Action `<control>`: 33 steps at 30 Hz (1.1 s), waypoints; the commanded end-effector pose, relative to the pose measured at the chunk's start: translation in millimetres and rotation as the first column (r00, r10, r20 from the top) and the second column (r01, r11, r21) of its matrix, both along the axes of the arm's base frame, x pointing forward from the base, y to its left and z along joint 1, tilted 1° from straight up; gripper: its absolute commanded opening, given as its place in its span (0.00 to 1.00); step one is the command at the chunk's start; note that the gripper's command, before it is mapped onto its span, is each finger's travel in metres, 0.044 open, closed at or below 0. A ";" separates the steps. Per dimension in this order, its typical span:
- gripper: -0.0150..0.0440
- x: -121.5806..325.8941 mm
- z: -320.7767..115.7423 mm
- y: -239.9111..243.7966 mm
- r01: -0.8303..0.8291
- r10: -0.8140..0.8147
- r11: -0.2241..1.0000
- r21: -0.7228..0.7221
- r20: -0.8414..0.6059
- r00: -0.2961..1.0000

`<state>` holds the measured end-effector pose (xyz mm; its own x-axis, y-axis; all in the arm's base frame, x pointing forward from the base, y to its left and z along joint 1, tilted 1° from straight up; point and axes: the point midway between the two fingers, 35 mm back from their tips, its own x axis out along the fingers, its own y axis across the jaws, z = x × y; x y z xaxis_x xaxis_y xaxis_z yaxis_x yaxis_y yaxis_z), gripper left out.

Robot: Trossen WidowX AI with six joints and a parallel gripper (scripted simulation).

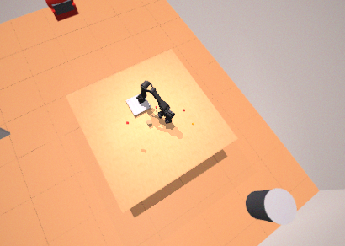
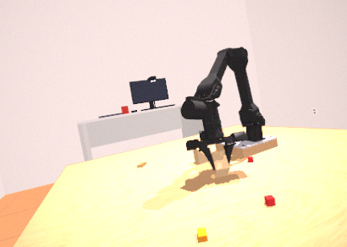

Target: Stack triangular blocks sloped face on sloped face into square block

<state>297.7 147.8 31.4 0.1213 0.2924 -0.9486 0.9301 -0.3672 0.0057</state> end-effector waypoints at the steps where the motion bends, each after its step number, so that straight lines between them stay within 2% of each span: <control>1: 0.25 -2.9 1.5 -6.1 -0.005 0.002 0.996 0.091 0.038 0.999; 19: 0.25 -14.8 -6.1 -37.2 -0.063 -0.051 0.856 0.513 0.205 0.977; 20: 0.30 -11.5 -3.5 -32.9 -0.048 -0.041 0.889 0.456 0.185 0.982; 33: 0.88 -11.5 -3.5 -32.9 -0.048 -0.041 0.889 0.456 0.185 0.982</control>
<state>285.7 115.1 27.7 0.2763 0.6897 -0.6693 0.9311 -0.3647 0.0085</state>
